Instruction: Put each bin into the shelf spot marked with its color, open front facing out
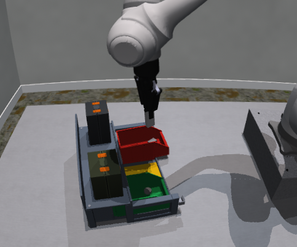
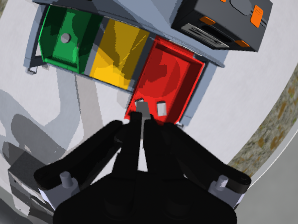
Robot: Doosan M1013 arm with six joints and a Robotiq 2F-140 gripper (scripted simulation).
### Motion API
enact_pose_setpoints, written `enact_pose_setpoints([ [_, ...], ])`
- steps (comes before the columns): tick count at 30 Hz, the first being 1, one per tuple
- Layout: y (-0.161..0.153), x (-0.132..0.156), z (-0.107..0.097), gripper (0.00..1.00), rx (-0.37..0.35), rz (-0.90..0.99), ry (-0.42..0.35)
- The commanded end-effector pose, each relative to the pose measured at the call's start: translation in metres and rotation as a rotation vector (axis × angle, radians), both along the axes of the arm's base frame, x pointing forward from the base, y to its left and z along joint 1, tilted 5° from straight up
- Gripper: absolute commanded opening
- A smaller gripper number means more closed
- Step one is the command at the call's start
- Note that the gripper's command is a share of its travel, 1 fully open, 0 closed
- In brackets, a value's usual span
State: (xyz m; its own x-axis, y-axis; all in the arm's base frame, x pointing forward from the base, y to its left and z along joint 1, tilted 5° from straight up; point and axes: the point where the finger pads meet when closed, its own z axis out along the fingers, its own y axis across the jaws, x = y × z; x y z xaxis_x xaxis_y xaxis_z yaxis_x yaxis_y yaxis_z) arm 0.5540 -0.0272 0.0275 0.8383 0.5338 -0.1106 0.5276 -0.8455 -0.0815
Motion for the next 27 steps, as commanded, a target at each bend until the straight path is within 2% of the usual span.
enact_pose_setpoints([
  [1, -0.009, -0.01, -0.002, 0.1, 0.037, 0.163, -0.013],
  [4, -0.011, -0.013, -0.002, 0.1, 0.043, 0.203, -0.016],
  [6, -0.018, -0.023, -0.004, 0.1, 0.063, 0.343, -0.025],
  [19, -0.042, -0.059, -0.012, 0.1, 0.123, 0.858, -0.06],
  [21, -0.042, -0.059, -0.012, 0.1, 0.123, 0.858, -0.06],
  [23, -0.048, -0.069, -0.014, 0.1, 0.136, 0.999, -0.069],
  [27, -0.054, -0.08, -0.016, 0.1, 0.149, 1.15, -0.078],
])
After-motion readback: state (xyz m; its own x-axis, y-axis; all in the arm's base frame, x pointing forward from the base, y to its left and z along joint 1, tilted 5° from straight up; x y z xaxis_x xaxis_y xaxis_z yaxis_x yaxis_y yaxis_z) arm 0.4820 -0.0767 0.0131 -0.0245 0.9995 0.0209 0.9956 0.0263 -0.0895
